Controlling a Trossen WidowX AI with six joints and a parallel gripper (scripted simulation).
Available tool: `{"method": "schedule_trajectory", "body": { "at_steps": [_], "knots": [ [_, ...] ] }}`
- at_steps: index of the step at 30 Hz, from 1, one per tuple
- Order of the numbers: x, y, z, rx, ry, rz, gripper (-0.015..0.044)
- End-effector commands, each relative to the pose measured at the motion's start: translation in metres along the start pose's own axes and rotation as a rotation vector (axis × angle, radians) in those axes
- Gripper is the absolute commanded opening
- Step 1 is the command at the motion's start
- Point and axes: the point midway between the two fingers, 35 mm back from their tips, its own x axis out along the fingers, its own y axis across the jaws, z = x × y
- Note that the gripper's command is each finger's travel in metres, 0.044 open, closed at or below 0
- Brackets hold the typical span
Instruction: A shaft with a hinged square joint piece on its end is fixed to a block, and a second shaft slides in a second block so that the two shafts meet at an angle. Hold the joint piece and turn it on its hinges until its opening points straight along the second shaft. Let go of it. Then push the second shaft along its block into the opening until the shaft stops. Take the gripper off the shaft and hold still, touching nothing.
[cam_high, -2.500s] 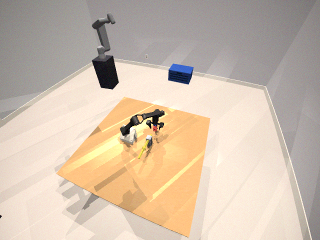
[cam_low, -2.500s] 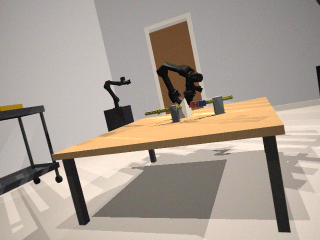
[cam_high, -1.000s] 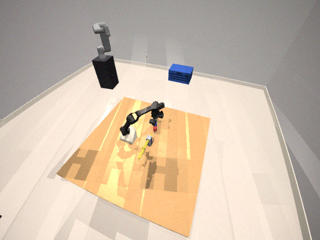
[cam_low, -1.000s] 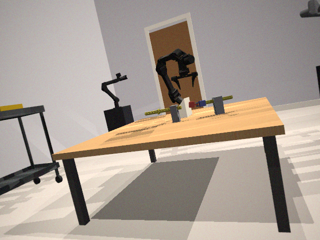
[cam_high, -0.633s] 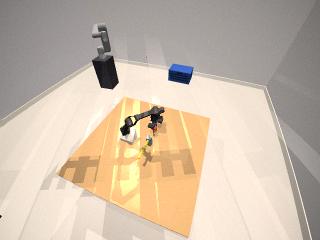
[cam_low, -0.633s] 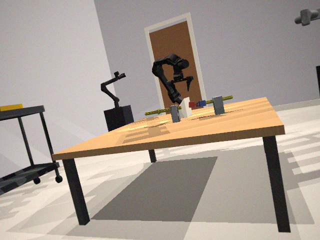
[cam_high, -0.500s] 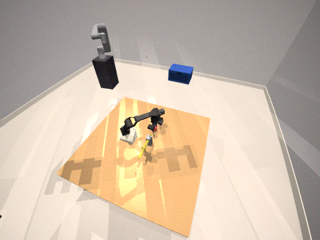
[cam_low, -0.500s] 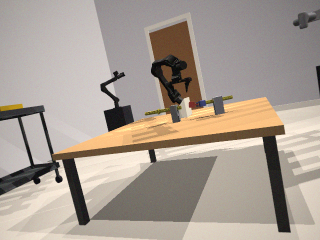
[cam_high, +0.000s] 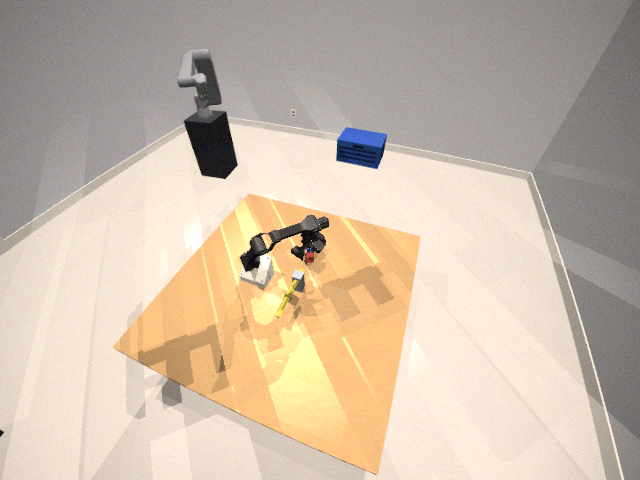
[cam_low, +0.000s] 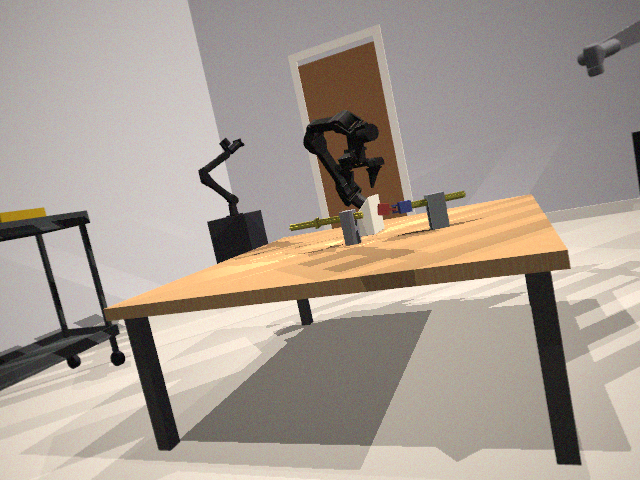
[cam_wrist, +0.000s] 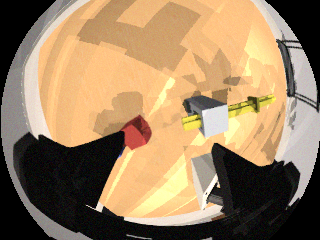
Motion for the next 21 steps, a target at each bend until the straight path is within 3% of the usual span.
{"method": "schedule_trajectory", "body": {
  "at_steps": [1, 21],
  "knots": [
    [0.0014, 0.0004, 0.0, 0.097, -0.015, -0.011, 0.044],
    [0.0112, 0.0023, -0.0005, 0.651, -0.085, -0.045, 0.044]
  ]
}}
